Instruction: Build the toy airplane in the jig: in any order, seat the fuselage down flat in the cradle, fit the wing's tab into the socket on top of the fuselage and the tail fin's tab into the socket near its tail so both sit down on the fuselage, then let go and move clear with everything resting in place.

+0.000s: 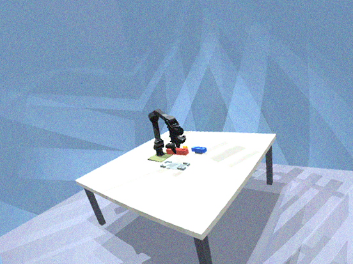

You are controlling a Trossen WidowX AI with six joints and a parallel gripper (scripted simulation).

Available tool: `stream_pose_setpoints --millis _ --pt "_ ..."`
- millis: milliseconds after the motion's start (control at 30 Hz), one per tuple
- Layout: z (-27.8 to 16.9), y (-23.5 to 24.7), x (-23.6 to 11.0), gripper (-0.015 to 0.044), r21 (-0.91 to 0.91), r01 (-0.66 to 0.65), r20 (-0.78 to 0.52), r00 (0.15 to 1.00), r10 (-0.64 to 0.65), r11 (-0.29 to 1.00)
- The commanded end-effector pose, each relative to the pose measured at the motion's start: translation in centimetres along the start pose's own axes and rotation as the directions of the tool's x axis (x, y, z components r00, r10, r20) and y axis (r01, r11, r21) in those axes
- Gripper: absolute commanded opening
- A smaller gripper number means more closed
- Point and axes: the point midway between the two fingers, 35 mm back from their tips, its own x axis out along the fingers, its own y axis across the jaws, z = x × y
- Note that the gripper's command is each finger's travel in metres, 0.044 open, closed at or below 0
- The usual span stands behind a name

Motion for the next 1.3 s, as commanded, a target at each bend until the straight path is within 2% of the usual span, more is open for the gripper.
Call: stream_pose_setpoints --millis 0,600,833,867,1267 --pt "-0.2 -1.2 0.6 0.0000 -0.010 -0.004 0.003 1.000 0.004 1.000" --pt "-1.8 -5.7 2.6 0.0000 -0.029 0.001 0.003 1.000 -0.001 1.000" --pt "-1.8 -5.7 2.6 0.0184 -0.029 0.001 0.003 1.000 -0.001 1.000" --pt "-1.8 -5.7 2.6 0.0195 -0.029 0.001 0.003 1.000 -0.001 1.000" --pt "-1.8 -5.7 2.6 0.0195 -0.029 0.001 0.003 1.000 -0.001 1.000"
